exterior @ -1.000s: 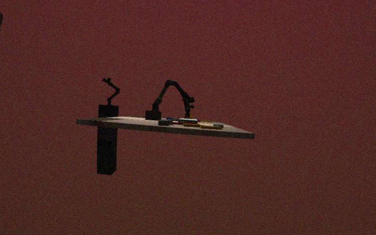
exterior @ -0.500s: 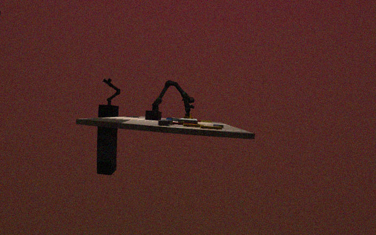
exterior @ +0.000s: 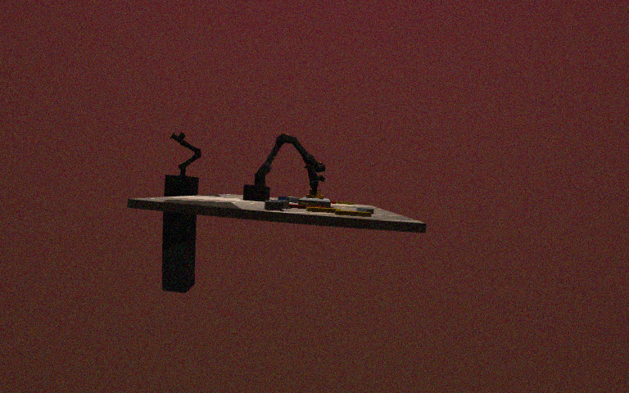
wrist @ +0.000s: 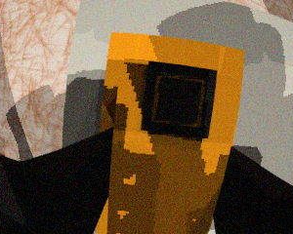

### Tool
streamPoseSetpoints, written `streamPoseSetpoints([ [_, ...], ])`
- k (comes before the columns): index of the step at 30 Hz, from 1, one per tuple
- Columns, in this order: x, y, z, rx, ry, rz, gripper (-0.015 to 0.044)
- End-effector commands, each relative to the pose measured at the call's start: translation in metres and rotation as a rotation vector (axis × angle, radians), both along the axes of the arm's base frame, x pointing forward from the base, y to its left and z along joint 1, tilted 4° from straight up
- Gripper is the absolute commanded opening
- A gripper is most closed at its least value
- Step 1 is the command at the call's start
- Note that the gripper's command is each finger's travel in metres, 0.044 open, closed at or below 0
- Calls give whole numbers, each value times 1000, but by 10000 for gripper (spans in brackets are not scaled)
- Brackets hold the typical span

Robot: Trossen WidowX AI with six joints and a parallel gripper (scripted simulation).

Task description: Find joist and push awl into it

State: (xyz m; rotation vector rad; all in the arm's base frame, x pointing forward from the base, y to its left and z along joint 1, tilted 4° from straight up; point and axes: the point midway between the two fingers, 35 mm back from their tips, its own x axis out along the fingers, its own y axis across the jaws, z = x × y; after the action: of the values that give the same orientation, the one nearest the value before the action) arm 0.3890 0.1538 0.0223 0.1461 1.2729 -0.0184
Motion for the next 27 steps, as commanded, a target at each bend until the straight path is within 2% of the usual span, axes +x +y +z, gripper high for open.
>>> streamPoseSetpoints([
  [1, -1, -10, -2, -8, 2, 0, 0],
  [27, -5, -50, -6, -11, 2, 0, 0],
])
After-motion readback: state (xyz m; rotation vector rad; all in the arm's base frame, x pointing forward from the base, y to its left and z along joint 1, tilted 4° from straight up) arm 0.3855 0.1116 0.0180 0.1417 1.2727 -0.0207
